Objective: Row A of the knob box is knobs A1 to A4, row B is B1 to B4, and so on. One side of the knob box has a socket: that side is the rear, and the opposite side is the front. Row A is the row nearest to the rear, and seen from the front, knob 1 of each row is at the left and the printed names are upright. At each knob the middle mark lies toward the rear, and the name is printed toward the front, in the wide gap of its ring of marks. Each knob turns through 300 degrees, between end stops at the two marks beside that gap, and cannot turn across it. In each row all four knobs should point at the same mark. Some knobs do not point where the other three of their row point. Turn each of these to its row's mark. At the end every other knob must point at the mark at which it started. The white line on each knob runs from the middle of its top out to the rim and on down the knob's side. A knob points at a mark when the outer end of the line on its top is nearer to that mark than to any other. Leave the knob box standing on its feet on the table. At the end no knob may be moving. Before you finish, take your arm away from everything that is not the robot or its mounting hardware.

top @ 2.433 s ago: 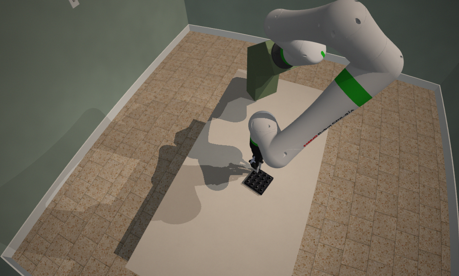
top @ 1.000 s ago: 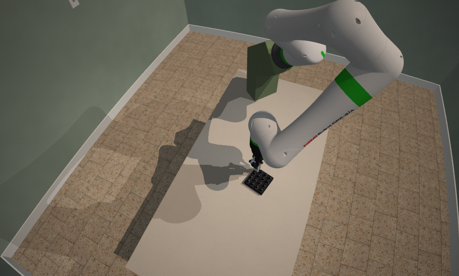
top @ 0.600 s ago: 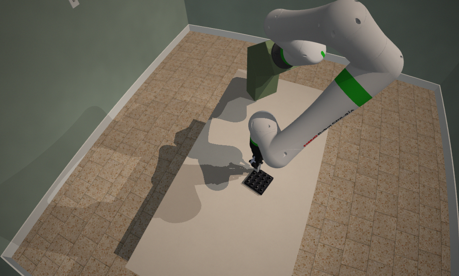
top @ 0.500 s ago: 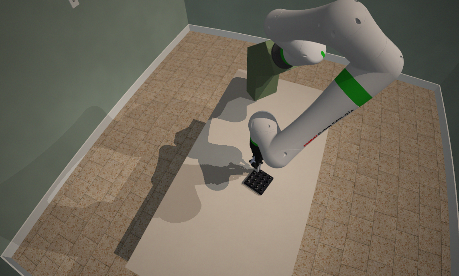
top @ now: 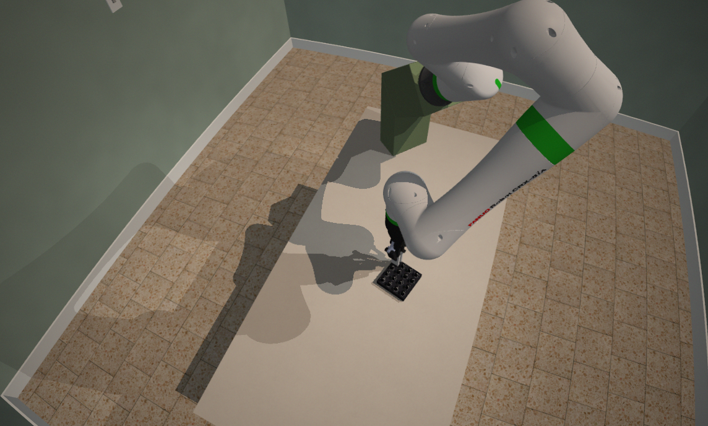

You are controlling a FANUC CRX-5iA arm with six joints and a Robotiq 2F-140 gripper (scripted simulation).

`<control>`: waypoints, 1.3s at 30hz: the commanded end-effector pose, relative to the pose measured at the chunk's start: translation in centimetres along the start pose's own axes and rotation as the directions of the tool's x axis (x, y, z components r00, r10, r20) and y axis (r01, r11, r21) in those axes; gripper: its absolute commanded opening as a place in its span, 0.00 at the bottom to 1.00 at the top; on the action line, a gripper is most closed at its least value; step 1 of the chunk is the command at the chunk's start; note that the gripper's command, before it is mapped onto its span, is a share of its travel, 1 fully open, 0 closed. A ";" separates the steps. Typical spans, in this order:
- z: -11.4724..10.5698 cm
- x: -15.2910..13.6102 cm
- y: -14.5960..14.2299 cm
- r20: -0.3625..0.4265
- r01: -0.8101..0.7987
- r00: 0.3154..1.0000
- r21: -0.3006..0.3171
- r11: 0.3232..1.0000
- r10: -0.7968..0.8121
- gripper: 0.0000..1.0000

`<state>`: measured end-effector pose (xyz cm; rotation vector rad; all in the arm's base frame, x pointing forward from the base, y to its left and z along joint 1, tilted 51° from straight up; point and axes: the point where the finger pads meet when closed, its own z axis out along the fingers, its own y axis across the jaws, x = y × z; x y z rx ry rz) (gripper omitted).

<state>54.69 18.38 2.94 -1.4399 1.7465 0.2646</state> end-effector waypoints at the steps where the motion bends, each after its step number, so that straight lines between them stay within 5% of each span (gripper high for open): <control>1: 0.0 0.0 0.0 0.000 0.028 1.000 0.000 1.000 -0.028 0.05; 26: 0.0 0.0 0.0 0.000 0.385 0.923 0.000 0.923 -0.385 0.05; 39: 0.0 0.0 0.0 0.000 0.667 0.745 0.000 0.745 -0.667 0.05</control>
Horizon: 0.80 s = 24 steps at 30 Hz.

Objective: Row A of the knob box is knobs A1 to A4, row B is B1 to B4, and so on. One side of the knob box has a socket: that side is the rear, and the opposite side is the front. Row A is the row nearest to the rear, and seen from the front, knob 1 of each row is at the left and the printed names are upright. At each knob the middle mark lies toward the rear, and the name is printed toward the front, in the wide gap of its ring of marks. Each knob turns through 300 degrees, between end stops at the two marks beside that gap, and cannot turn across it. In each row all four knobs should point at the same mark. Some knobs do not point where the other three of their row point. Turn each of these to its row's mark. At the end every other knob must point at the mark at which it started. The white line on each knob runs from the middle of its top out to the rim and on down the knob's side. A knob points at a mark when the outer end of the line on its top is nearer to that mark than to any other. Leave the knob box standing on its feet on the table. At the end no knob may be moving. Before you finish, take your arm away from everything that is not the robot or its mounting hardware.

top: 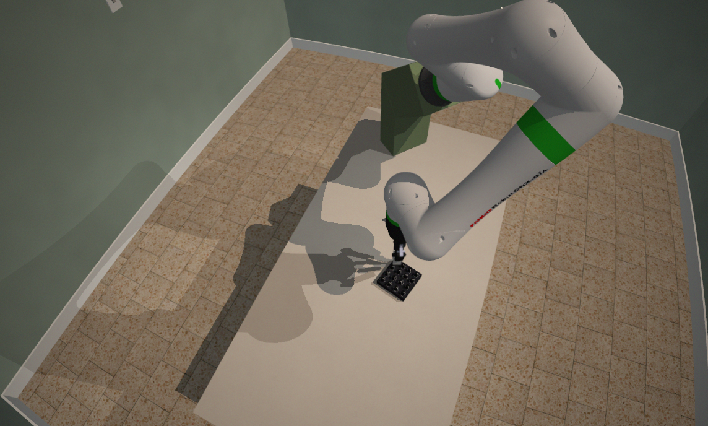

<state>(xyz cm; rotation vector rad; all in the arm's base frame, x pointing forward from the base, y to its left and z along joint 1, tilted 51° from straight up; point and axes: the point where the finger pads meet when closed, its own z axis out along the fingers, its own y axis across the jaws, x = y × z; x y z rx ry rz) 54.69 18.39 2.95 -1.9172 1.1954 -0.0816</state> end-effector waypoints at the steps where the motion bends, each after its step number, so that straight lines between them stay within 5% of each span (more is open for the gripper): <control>1: 0.0 0.0 0.0 0.003 0.110 0.994 0.008 0.994 -0.110 0.05; 24: 0.0 0.0 0.0 -0.001 0.557 0.831 0.008 0.831 -0.557 0.05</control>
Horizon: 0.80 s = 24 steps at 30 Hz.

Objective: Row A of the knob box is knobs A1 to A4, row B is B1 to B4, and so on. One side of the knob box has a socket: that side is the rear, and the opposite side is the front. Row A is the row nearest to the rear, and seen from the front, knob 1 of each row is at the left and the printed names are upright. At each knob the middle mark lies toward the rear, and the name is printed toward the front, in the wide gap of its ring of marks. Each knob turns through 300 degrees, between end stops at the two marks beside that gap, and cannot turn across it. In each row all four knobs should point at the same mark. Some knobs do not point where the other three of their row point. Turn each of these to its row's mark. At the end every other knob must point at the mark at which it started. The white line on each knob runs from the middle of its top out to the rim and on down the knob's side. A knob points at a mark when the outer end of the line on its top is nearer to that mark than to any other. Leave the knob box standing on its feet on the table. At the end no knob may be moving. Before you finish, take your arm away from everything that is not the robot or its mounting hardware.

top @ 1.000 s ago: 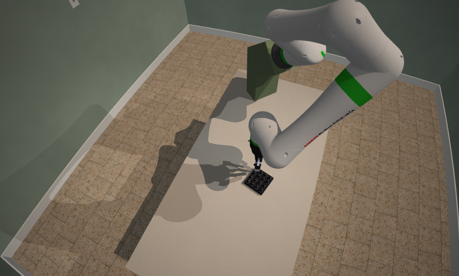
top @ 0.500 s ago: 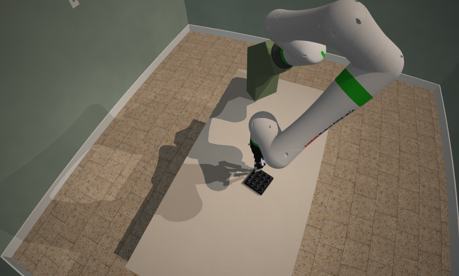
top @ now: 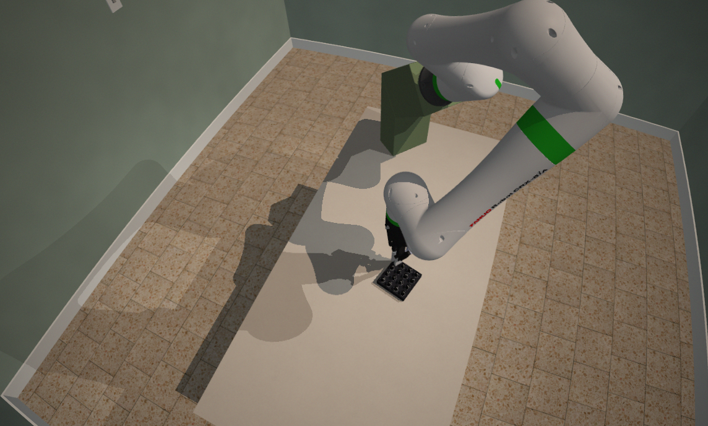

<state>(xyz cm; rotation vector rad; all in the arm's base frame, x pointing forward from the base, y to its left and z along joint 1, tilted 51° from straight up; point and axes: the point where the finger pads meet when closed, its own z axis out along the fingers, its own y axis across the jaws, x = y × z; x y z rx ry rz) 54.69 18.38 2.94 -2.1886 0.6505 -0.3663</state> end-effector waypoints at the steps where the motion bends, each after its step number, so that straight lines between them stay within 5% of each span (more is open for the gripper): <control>1: 0.0 0.0 0.0 -0.001 0.074 0.997 0.007 0.997 -0.074 0.05; 24: 0.0 0.0 0.0 -0.003 0.364 0.931 0.006 0.931 -0.364 0.05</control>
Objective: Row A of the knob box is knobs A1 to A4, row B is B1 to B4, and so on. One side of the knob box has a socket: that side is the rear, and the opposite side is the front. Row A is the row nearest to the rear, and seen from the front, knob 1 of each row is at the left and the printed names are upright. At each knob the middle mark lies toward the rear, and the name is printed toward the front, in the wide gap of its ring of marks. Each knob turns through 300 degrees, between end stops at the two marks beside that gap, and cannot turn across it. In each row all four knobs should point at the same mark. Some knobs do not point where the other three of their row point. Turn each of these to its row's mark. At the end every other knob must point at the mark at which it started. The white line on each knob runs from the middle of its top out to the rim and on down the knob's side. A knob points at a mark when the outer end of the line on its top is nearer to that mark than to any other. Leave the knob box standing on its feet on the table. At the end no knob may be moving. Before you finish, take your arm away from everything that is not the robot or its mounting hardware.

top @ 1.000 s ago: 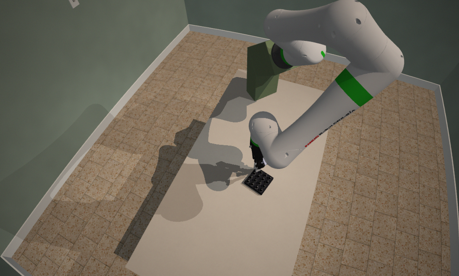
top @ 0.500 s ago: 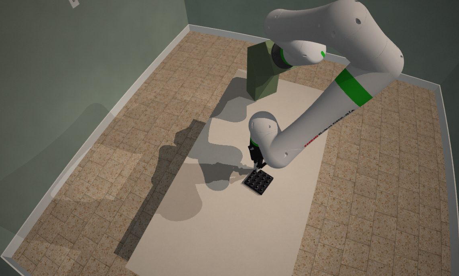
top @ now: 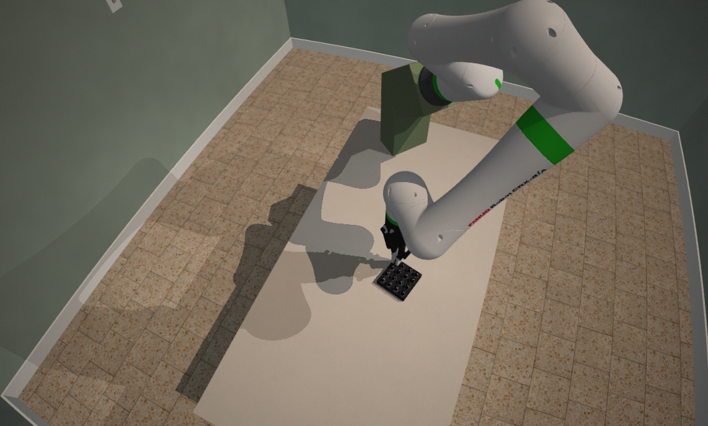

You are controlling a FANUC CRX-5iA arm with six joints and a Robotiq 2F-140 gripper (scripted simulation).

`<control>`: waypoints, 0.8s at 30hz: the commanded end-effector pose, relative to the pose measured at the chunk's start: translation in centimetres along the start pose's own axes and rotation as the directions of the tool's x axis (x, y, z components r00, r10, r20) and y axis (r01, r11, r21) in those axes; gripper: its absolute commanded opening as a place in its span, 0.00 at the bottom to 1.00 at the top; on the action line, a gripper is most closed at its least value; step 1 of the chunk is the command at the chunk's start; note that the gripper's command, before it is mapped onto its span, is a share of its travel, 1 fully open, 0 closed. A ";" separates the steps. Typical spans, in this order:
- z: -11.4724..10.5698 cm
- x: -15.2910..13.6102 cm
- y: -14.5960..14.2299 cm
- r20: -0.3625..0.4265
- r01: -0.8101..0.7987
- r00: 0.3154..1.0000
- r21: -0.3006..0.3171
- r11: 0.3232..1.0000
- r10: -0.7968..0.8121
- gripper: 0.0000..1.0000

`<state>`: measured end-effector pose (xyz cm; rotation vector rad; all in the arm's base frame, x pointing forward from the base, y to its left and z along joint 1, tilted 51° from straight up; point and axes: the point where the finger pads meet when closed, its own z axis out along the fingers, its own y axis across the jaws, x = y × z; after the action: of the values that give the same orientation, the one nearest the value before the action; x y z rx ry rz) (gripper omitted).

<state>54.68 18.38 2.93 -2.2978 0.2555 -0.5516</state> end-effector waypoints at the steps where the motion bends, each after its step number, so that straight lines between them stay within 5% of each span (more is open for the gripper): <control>1: 0.0 0.0 0.0 -0.001 0.023 1.000 0.001 1.000 -0.023 0.05; 24: 0.0 0.0 0.0 -0.001 0.059 0.998 0.001 0.998 -0.059 0.05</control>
<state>54.68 18.37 2.92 -2.3105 0.1880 -0.5820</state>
